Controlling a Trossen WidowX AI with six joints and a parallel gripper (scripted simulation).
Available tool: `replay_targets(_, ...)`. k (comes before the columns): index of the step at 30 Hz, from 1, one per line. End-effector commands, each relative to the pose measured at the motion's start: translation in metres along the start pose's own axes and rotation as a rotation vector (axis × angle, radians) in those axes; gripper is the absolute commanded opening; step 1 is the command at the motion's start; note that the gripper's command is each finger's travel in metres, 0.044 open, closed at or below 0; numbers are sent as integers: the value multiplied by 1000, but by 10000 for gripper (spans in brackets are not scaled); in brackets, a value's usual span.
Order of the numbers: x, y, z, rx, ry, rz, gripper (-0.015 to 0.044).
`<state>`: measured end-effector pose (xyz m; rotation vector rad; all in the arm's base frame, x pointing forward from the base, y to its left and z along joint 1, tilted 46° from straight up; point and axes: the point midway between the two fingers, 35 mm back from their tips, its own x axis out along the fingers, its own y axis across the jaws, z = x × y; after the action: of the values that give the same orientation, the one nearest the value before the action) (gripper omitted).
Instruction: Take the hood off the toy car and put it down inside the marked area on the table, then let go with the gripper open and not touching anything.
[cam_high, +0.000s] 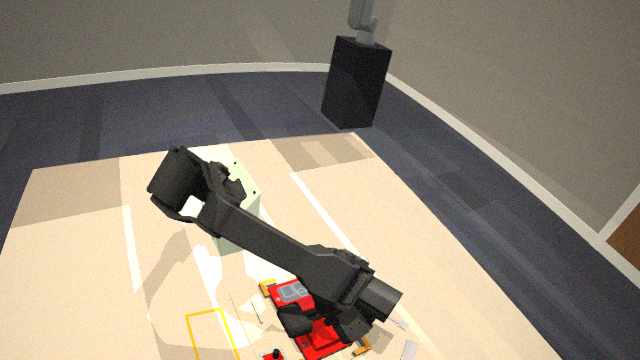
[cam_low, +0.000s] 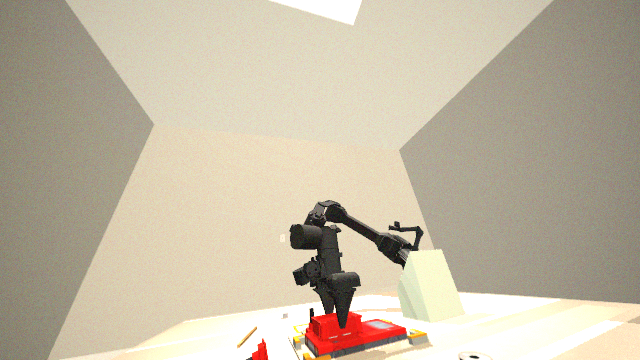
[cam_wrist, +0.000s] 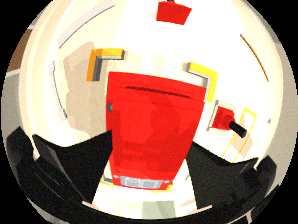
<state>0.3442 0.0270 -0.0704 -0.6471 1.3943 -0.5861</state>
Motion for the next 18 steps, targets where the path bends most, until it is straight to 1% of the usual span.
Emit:
replay_targets(1,-5,0,2,6,-5,5,0)
replay_targets(18,-16,0,2,6,-5,5,0)
